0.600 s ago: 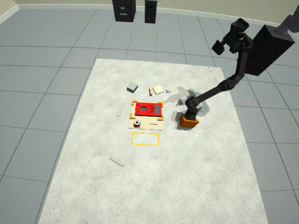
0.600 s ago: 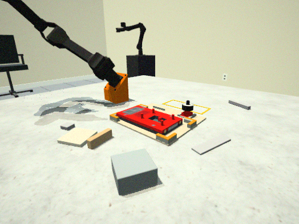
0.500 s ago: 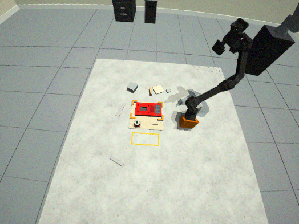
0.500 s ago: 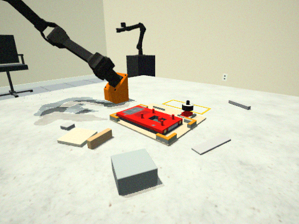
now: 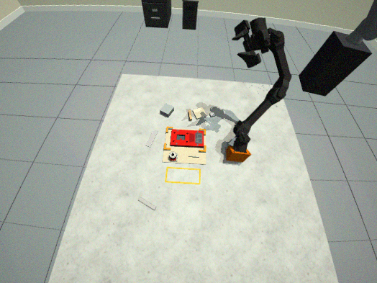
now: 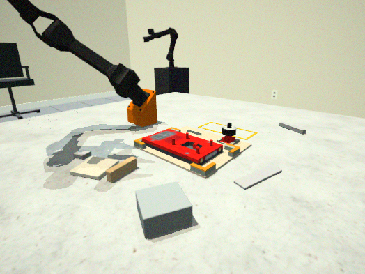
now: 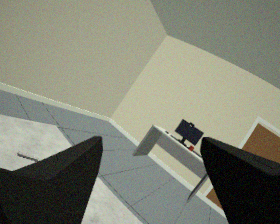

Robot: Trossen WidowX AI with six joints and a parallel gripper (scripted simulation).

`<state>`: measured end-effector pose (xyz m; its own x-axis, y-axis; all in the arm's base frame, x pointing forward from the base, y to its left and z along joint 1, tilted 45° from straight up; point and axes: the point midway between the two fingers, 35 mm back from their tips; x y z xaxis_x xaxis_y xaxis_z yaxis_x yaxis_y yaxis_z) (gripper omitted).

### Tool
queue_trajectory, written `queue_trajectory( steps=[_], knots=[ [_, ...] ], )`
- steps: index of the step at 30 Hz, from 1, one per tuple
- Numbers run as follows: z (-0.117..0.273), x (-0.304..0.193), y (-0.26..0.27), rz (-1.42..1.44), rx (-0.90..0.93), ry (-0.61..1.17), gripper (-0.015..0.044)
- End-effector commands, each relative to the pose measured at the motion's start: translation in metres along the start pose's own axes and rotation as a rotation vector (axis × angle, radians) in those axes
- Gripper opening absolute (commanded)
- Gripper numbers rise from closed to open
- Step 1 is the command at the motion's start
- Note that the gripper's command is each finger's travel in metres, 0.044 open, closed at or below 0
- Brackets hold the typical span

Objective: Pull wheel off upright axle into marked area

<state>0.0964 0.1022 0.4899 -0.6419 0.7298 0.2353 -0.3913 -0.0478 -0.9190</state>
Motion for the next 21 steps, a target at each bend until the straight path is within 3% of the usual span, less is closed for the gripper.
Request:
queue_trajectory(
  steps=[1,13,21],
  knots=[
    [-0.056,-0.043,0.004,-0.39,0.137,0.099,0.03],
    [-0.145,-0.11,0.034,-0.92,0.276,0.401,0.03],
    [-0.221,-0.16,0.088,-1.444,0.263,0.818,0.03]
  ],
)
Point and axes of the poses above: the point midway between the two fingers, 35 mm back from their tips, its own z axis back along the fingers, its own y axis across the jaws, x = y × z, and after that the axes turned 7 degrees about z, right-handed
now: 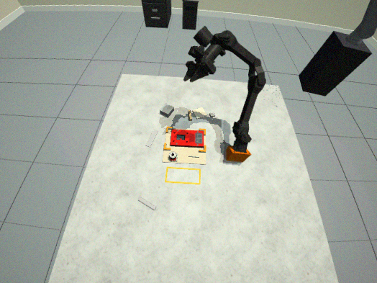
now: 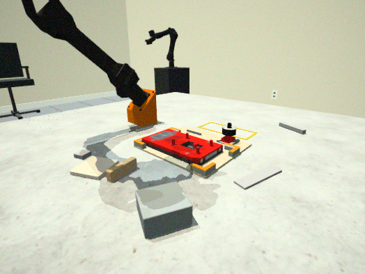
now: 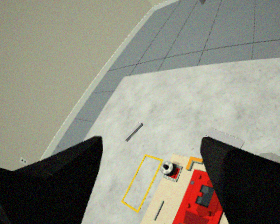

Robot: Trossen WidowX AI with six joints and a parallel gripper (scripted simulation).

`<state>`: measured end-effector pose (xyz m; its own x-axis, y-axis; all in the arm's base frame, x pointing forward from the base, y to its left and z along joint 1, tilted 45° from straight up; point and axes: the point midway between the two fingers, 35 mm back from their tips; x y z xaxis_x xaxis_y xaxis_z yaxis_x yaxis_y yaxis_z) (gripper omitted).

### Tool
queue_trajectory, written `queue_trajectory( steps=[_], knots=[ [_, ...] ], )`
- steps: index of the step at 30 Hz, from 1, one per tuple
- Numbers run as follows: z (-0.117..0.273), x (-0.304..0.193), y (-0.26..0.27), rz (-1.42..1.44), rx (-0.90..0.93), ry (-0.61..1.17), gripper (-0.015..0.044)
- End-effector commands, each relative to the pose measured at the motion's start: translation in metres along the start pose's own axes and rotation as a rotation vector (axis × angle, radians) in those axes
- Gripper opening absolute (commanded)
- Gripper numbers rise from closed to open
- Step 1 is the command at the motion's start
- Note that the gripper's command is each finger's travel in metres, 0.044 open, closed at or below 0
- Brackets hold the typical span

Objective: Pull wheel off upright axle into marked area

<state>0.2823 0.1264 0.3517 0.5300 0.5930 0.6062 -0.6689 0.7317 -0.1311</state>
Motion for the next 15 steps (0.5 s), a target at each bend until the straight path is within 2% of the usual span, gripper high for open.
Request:
queue_trajectory(
  steps=[1,8,15],
  knots=[
    [-0.068,-0.015,-0.009,-0.35,-0.072,0.202,0.03],
    [-0.133,-0.037,-0.013,-0.706,-0.241,0.368,0.03],
    [-0.19,-0.067,-0.011,-1.005,-0.481,0.462,0.03]
  ],
)
Point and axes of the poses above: the point midway between the two fingers, 35 mm back from their tips, its own z axis back along the fingers, its own y axis across the jaws, x = y × z, and after that the axes turned 7 degrees about z, right-handed
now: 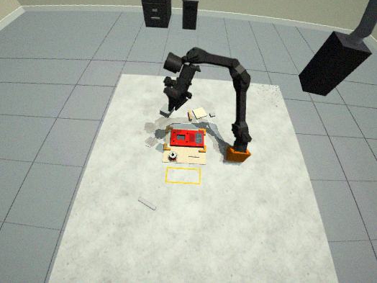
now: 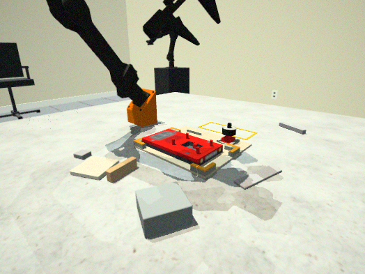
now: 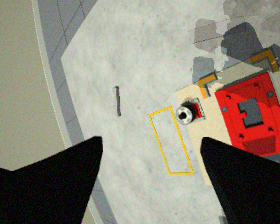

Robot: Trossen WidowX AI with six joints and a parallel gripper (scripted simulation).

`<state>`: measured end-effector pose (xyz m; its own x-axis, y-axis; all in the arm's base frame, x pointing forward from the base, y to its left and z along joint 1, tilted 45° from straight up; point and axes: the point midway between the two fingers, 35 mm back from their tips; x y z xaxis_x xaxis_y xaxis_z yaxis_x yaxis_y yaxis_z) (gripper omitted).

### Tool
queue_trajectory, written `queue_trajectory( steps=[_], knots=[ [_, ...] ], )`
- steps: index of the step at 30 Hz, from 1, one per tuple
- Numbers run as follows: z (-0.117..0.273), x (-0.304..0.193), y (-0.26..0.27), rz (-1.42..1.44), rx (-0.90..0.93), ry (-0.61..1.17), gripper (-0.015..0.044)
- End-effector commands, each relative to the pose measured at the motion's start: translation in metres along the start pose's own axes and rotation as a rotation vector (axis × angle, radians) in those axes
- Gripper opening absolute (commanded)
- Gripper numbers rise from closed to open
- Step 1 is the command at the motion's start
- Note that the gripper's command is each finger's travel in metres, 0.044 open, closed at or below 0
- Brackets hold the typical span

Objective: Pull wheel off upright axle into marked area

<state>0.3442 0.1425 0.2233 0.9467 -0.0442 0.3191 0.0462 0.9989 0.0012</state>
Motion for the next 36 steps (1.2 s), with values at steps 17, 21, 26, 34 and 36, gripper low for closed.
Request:
queue_trajectory(
  steps=[17,21,26,34,36],
  knots=[
    [-0.191,-0.06,-0.007,-0.942,-0.673,-0.225,0.03],
    [-0.208,-0.07,-0.01,-1.023,-0.721,-0.318,0.03],
    [-0.208,-0.07,-0.01,-1.024,-0.721,-0.319,0.03],
    [-0.208,-0.065,-0.011,-1.024,-0.721,-0.319,0.03],
    [-0.208,-0.063,-0.011,-1.024,-0.721,-0.319,0.03]
  ],
)
Point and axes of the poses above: the point midway between the two fingers, 35 mm back from their tips, its own z axis back along the fingers, its own y axis across the jaws, x = y × z, and after that the axes turned 7 degrees about z, right-handed
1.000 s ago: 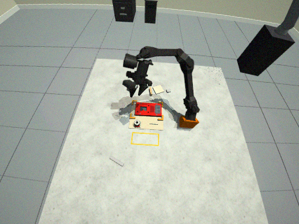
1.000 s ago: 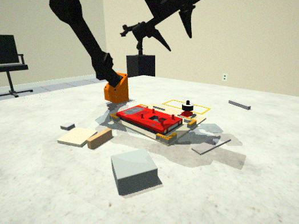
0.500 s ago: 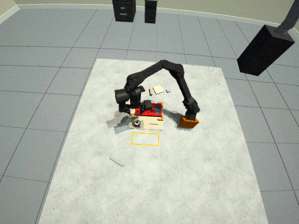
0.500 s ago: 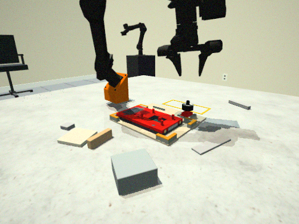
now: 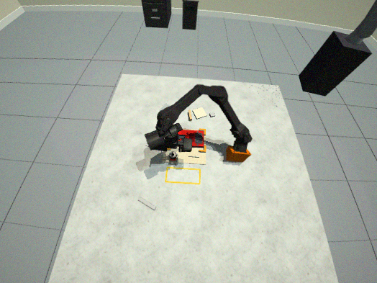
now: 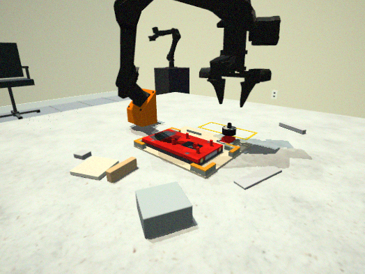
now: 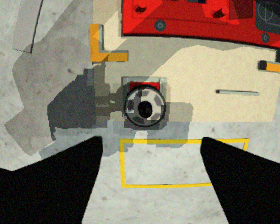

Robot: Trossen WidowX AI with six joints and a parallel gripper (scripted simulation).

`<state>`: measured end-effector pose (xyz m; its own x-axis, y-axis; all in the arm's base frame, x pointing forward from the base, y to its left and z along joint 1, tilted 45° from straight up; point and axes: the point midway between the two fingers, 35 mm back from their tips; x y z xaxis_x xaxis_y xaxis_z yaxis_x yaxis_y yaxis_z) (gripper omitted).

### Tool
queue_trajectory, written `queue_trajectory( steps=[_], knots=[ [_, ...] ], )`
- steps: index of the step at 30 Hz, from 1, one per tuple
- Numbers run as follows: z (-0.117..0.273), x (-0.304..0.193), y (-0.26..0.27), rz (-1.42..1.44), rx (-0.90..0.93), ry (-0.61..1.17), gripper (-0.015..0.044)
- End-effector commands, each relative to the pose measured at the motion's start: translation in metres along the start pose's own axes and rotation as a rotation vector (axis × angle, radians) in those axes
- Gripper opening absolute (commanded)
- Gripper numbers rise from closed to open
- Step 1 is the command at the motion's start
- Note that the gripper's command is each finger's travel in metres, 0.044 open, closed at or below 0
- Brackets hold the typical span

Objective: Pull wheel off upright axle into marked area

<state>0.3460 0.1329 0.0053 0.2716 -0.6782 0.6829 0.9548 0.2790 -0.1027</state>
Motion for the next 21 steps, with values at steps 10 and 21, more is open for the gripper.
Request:
queue_trajectory(
  steps=[10,21],
  knots=[
    [-0.045,0.003,0.005,-0.006,0.001,-0.006,0.03],
    [-0.073,0.006,0.003,-0.014,-0.002,-0.002,0.0274]
  ],
)
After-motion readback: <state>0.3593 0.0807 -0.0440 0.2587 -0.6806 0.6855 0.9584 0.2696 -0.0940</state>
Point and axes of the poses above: the point midway between the two fingers, 35 mm back from their tips, its own z axis back along the fingers, its own y axis across the jaws, x = y × z, and after that the axes turned 7 degrees about z, right-handed
